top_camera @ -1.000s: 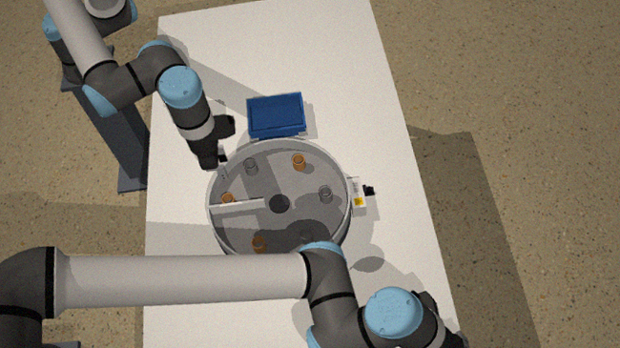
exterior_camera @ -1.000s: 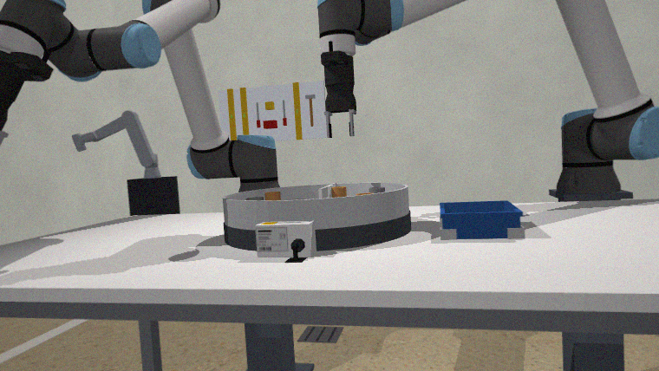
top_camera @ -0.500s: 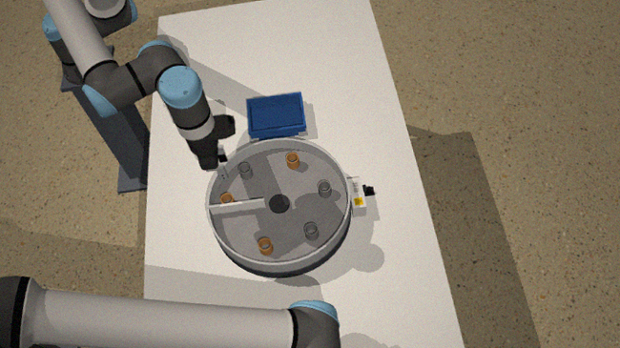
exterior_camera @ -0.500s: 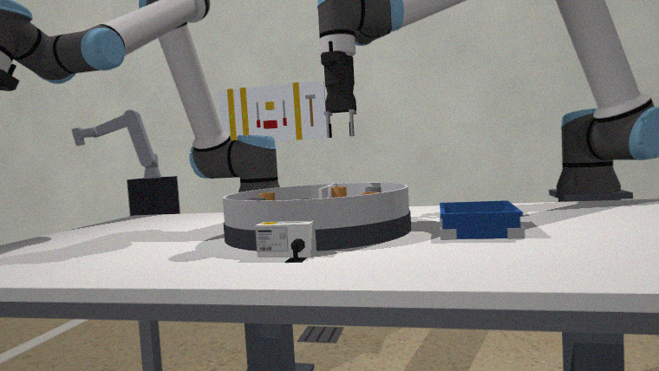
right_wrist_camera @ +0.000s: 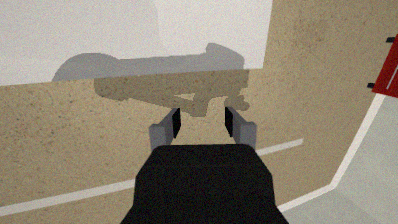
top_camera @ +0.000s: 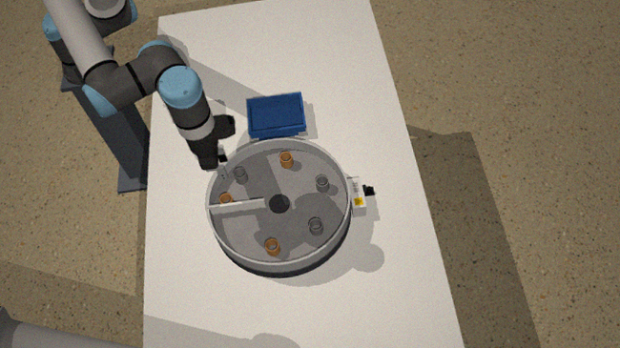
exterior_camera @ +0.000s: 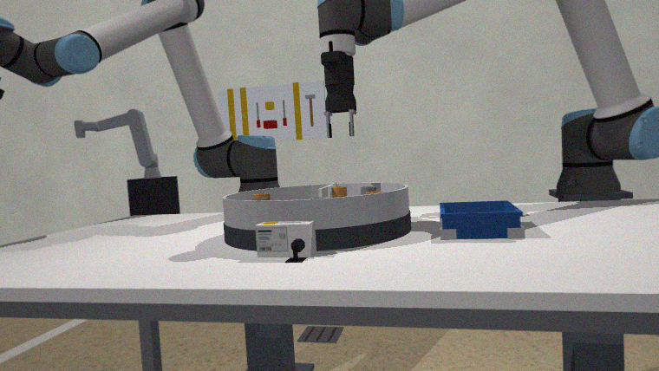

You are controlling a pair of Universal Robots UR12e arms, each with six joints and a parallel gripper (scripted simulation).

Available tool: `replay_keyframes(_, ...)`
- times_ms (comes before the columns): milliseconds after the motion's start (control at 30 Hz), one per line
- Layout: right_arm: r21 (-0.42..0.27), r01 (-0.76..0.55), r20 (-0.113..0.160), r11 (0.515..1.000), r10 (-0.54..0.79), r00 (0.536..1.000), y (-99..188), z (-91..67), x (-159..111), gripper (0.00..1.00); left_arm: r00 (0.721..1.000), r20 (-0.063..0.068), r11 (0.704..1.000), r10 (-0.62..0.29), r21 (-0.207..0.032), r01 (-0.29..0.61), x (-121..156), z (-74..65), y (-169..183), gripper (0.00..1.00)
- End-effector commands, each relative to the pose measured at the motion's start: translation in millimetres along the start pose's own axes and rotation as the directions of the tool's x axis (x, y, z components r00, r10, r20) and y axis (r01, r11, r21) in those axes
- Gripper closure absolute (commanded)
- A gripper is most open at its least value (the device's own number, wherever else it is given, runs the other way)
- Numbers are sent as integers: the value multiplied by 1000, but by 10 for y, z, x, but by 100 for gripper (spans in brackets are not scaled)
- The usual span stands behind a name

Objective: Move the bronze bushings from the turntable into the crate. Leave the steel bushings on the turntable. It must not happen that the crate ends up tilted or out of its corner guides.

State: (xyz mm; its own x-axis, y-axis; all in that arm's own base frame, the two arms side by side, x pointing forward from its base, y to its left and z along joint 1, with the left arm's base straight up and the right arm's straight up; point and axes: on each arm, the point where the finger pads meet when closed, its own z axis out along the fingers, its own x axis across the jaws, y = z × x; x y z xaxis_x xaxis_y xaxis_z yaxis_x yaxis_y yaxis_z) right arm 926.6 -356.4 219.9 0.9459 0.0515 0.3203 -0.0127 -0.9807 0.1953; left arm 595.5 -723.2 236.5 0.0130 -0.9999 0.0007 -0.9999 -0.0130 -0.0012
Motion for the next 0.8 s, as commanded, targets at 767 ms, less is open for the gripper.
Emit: replay_keyframes(767,3,23,144,1000,-24,989,1975,-314,-2340,0,1000,0,1000,1,-1,-1,-14,-7,8,0)
